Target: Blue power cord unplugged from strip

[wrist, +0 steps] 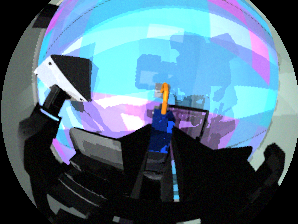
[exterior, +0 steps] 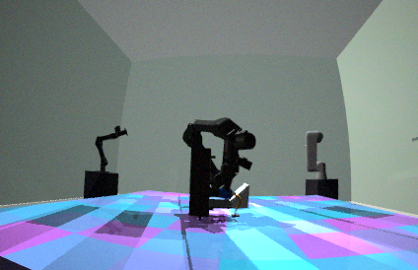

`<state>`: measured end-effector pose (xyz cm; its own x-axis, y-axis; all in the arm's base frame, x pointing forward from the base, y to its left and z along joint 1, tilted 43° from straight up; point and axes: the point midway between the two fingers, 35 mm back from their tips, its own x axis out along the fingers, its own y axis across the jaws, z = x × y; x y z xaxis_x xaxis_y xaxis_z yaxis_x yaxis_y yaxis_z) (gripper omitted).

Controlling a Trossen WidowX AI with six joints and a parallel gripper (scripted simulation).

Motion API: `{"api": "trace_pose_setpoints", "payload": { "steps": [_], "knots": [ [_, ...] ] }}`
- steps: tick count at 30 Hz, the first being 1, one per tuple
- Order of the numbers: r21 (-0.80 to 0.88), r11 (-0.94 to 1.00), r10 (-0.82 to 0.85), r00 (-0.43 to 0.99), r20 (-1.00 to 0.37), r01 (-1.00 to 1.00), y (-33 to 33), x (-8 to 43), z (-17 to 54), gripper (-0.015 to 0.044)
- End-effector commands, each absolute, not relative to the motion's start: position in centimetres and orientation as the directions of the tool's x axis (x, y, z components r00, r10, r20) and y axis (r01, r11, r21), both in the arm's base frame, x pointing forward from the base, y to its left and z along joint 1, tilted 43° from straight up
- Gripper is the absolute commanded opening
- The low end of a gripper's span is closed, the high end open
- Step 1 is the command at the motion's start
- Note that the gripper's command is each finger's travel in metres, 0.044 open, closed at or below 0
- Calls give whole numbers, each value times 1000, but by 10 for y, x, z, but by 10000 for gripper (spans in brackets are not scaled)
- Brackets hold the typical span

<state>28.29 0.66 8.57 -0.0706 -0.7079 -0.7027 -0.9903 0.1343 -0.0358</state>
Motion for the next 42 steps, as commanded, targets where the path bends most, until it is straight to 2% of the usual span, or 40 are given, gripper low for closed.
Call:
{"api": "trace_pose_setpoints", "payload": {
  "steps": [1,13,26,30,34,42],
  "knots": [
    [-28,117,-663,-57,-747,-993,36,287,68,0],
    [-27,115,-662,-56,-747,-993,53,287,58,0],
    [-27,114,-665,-56,-744,-993,45,283,60,341],
    [-28,113,-663,-55,-746,-993,64,287,49,440],
    [-28,114,-662,-55,-747,-993,96,290,30,440],
    [-28,114,-662,-55,-747,-993,98,290,29,440]
  ]
}}
